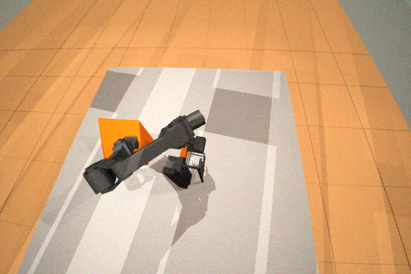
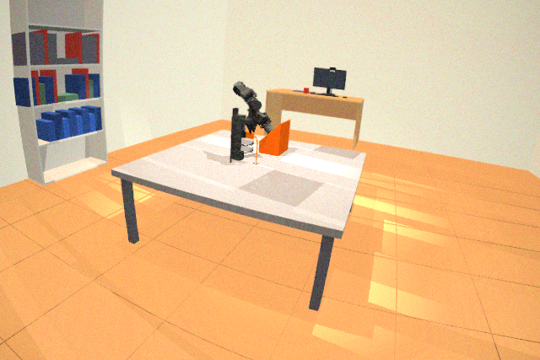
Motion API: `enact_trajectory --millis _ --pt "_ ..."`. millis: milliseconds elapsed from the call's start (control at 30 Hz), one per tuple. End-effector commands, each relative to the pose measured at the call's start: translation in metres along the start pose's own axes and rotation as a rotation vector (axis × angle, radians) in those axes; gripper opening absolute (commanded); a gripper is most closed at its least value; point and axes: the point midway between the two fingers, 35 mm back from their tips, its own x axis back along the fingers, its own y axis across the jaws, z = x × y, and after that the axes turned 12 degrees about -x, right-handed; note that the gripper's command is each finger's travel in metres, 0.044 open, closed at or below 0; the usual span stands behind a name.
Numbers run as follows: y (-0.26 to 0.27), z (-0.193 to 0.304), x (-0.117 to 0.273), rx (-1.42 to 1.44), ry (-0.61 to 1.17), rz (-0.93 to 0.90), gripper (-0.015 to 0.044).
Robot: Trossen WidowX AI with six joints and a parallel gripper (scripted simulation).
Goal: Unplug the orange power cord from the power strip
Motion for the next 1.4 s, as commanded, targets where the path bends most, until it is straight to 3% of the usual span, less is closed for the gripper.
enact_trajectory --millis 0,467,567,900,1367 --pt "0.001 0.004 -0.002 0.007 0.008 -0.002 0.016" --pt "0.001 0.004 -0.014 0.007 0.008 -0.002 0.016" --pt "0.0 0.003 -0.011 0.002 0.003 -0.002 0.0081" --pt "0.0 0.003 -0.011 0.002 0.003 -0.002 0.0" --pt "0.002 -0.017 -0.01 0.003 0.001 -0.002 0.0"
